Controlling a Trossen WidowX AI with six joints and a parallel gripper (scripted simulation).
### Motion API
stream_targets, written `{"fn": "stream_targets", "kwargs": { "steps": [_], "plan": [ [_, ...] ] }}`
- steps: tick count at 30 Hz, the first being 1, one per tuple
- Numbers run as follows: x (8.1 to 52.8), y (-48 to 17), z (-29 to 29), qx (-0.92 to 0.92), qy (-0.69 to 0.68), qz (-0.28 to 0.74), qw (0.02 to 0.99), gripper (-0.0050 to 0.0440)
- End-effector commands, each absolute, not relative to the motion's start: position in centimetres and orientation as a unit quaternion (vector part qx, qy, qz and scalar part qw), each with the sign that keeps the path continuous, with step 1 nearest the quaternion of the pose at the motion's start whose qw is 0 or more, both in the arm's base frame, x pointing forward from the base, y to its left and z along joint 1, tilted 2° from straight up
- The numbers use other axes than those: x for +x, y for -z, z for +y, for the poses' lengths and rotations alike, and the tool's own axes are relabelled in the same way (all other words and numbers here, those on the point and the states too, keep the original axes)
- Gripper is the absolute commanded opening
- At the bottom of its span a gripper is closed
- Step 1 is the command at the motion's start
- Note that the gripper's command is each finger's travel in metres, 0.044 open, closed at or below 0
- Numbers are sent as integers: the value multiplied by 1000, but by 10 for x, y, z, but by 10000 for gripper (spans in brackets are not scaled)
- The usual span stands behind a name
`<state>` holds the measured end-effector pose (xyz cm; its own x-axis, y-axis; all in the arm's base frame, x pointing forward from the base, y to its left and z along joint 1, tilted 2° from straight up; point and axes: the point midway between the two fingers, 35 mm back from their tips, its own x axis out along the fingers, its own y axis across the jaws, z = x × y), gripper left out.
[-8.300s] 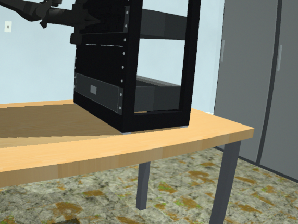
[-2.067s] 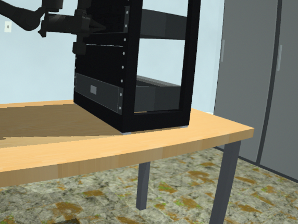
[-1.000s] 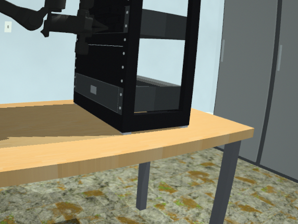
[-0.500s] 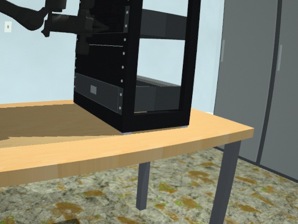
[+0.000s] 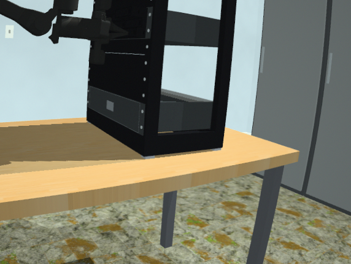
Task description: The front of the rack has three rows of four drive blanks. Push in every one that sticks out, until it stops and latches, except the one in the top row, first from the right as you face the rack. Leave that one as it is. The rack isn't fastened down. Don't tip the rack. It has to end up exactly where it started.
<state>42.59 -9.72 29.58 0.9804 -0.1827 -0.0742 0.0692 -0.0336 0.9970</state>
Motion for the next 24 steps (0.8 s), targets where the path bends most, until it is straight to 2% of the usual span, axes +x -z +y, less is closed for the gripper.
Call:
{"fn": "stream_targets", "kwargs": {
  "steps": [1, 24],
  "plan": [
    [427, -311, -98, 711, 79, -53, 697, 0],
    [430, -313, -98, 711, 79, -53, 697, 0]
  ]
}}
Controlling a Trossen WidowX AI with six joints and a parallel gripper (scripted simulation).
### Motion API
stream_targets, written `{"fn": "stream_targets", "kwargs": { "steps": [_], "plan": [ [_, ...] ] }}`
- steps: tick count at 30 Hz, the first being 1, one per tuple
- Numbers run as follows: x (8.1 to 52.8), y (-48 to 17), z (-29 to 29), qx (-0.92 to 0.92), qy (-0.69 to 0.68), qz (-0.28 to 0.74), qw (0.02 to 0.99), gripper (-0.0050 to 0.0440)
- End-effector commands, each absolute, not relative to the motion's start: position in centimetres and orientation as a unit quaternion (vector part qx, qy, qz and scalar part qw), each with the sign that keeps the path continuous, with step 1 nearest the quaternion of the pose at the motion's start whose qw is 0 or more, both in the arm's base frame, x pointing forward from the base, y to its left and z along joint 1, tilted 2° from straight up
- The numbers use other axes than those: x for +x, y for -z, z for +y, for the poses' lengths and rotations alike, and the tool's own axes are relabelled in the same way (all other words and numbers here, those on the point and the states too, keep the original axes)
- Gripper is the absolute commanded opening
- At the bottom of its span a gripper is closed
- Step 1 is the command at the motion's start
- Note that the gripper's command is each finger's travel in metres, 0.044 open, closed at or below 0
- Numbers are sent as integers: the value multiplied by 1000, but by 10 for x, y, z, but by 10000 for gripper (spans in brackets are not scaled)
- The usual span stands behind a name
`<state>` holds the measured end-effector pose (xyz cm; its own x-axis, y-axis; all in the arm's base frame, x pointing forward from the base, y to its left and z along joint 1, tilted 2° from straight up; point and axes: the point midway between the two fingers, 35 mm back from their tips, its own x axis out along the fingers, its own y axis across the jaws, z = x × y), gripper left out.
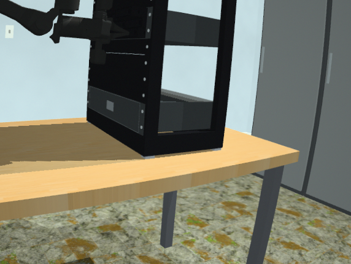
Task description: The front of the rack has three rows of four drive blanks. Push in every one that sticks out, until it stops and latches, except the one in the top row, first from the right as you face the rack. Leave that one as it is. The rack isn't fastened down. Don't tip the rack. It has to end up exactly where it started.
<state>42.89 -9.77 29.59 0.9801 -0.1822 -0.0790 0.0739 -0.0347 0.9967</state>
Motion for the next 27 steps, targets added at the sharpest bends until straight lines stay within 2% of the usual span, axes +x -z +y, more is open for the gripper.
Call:
{"fn": "stream_targets", "kwargs": {
  "steps": [1, 27],
  "plan": [
    [430, -313, -98, 711, 79, -53, 697, 0],
    [433, -315, -99, 711, 79, -53, 697, 0]
  ]
}}
